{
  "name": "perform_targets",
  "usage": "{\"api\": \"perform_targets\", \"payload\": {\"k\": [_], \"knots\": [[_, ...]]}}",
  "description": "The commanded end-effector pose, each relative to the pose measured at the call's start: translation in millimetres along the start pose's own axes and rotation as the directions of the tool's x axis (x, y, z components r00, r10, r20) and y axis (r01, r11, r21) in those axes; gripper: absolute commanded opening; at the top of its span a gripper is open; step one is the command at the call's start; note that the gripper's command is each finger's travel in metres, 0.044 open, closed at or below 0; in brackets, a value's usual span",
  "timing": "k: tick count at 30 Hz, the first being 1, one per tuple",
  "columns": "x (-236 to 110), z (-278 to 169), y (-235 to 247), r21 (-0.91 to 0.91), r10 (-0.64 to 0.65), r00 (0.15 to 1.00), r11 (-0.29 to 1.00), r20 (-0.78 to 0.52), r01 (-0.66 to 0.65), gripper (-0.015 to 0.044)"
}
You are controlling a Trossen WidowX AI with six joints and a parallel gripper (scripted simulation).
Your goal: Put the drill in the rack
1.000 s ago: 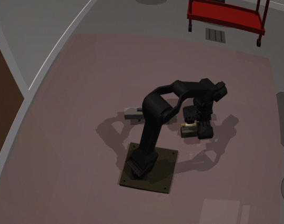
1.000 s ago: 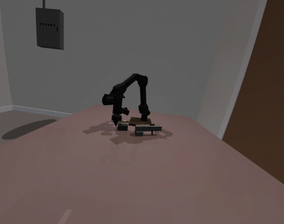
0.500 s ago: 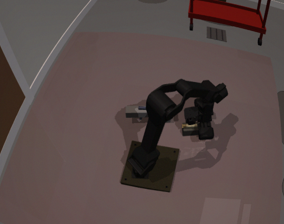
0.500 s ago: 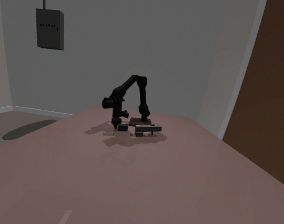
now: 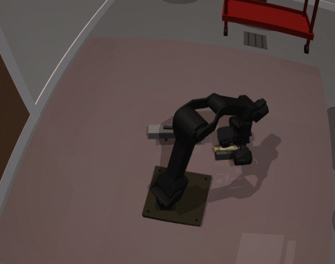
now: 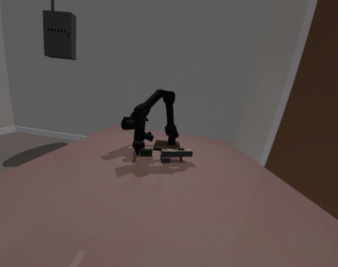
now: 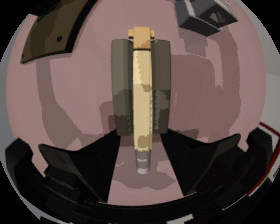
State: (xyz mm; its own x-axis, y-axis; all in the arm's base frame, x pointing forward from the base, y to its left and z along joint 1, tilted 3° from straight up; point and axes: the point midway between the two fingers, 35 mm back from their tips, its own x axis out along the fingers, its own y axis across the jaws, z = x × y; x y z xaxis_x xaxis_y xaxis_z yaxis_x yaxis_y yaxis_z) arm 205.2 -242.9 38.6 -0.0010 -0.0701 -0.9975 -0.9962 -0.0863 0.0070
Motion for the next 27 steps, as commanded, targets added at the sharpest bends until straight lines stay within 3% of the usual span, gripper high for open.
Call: {"api": "perform_targets", "payload": {"k": [1,5,27], "knots": [[0,0,0,0.0,0.0,1.0,1.0,0.0,0.0,0.0341],[0,0,0,0.0,0.0,1.0,1.0,0.0,0.0,0.044],[-80,0,0,-0.003,-0.002,1.0,1.0,0.0,0.002,0.044]]}}
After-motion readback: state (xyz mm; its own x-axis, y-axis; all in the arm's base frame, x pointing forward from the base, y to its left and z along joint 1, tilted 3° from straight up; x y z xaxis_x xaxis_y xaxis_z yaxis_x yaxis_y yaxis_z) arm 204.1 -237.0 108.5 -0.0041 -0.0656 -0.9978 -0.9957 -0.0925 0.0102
